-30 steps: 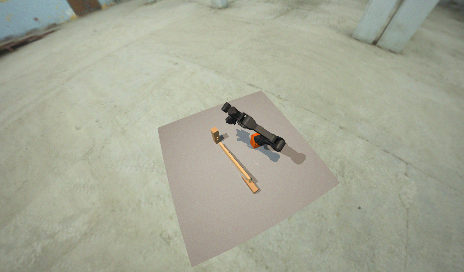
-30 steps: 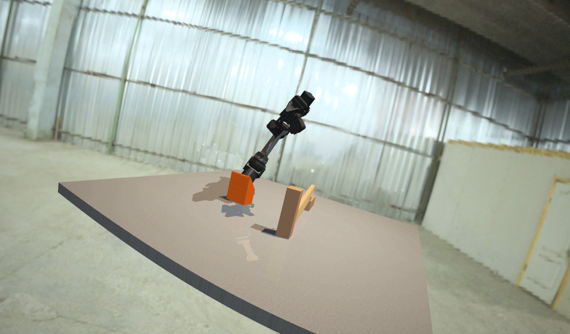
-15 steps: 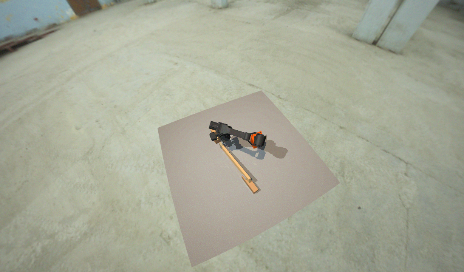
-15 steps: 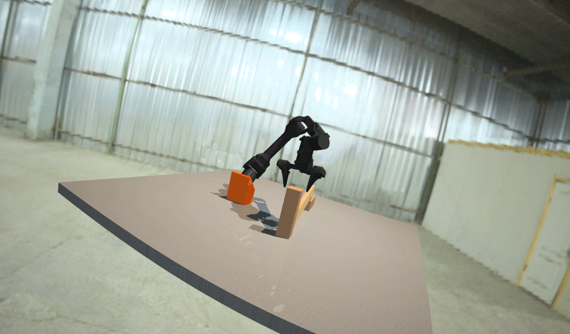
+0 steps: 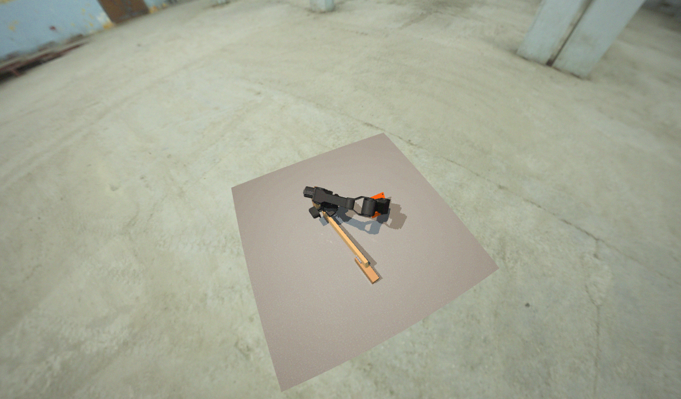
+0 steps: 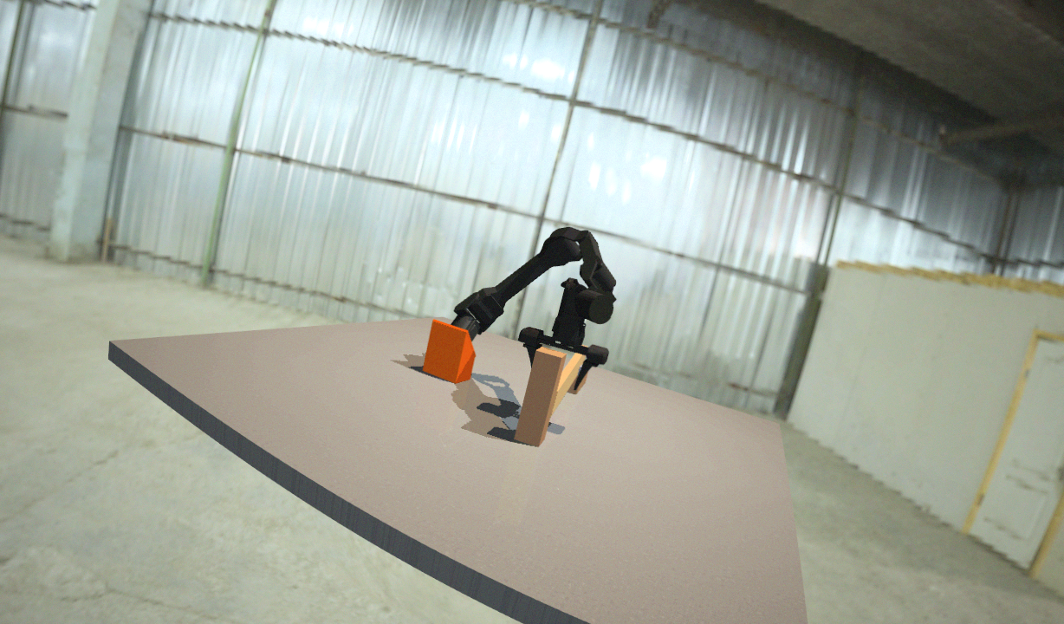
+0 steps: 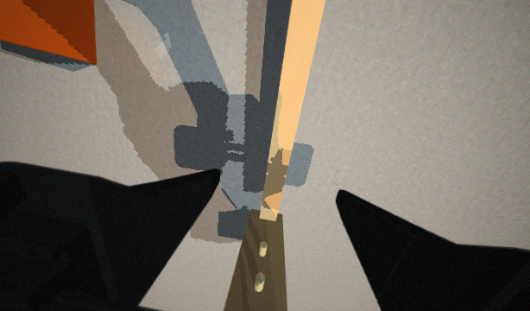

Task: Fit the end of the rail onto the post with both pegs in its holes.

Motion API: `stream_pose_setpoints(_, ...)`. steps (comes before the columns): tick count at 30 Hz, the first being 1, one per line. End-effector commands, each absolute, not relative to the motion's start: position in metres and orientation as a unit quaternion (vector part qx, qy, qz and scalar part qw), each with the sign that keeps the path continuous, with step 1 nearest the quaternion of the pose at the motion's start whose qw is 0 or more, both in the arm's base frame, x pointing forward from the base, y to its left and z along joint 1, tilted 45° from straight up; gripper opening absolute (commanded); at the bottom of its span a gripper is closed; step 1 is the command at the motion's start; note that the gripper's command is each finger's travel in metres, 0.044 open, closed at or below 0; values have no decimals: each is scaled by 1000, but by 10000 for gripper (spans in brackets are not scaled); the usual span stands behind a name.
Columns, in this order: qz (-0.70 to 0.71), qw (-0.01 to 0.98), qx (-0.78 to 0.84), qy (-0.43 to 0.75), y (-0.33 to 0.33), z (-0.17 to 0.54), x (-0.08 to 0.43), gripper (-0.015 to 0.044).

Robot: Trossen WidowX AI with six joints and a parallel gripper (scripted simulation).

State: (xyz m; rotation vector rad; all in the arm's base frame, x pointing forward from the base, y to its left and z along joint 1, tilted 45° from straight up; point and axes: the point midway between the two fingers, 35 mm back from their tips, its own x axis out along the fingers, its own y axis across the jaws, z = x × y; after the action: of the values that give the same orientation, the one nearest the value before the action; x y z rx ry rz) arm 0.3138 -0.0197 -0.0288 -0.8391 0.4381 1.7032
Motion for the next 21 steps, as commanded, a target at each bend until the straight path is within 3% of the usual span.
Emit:
stream_pose_setpoints(1, 726, 562, -353, 181, -14, -33, 313, 440)
stream_pose_setpoints(21, 726, 562, -353, 181, 8, -57, 310, 440)
